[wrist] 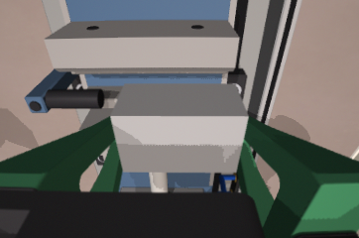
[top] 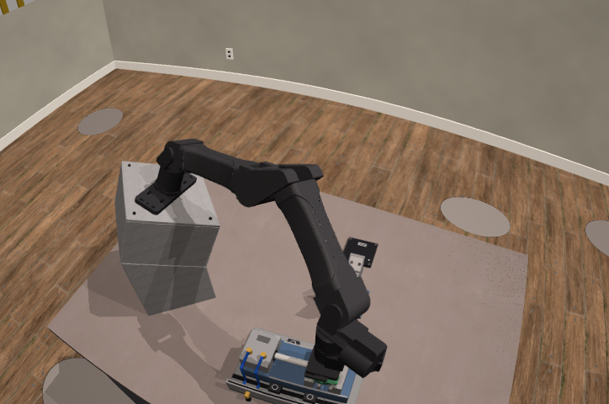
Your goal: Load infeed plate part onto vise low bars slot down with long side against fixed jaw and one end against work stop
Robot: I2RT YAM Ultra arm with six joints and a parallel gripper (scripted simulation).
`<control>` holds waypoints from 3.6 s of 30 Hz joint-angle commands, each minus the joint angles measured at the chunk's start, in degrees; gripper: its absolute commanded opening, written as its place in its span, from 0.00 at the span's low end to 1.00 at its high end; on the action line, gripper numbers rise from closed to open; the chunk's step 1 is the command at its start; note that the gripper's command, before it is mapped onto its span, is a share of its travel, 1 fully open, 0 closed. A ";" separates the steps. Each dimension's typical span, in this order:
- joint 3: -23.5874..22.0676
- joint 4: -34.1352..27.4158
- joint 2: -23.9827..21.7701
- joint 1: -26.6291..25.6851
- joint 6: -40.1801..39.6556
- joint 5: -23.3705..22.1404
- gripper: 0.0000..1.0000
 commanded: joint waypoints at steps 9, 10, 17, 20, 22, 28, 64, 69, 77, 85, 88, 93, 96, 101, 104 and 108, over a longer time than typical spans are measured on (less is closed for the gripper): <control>2.40 0.14 -0.05 -0.56 0.32 0.08 0.00; 2.40 0.14 -0.05 -0.56 0.32 0.08 0.00; 2.40 0.14 -0.05 -0.56 0.32 0.08 0.00; 2.40 0.14 -0.05 -0.56 0.32 0.08 0.00; 2.40 0.14 -0.05 -0.56 0.32 0.08 0.00; 2.40 0.14 -0.05 -0.56 0.32 0.08 0.00; 2.57 1.39 0.51 -0.21 0.61 0.07 0.00; 2.77 0.70 0.72 -0.28 0.68 0.11 0.00; 3.17 1.07 1.30 -0.11 0.84 0.14 0.00; 3.32 1.46 1.68 0.05 0.92 0.19 0.00; 3.40 1.53 2.19 0.12 1.01 0.22 0.00; 3.40 1.98 1.50 0.16 1.07 0.20 0.00; 3.56 1.93 2.48 0.21 1.13 0.20 0.00; 3.53 1.72 1.54 0.21 1.10 0.22 0.00; 3.61 2.08 2.18 0.28 1.18 0.15 0.00; 3.89 1.96 2.96 0.34 1.22 0.18 0.00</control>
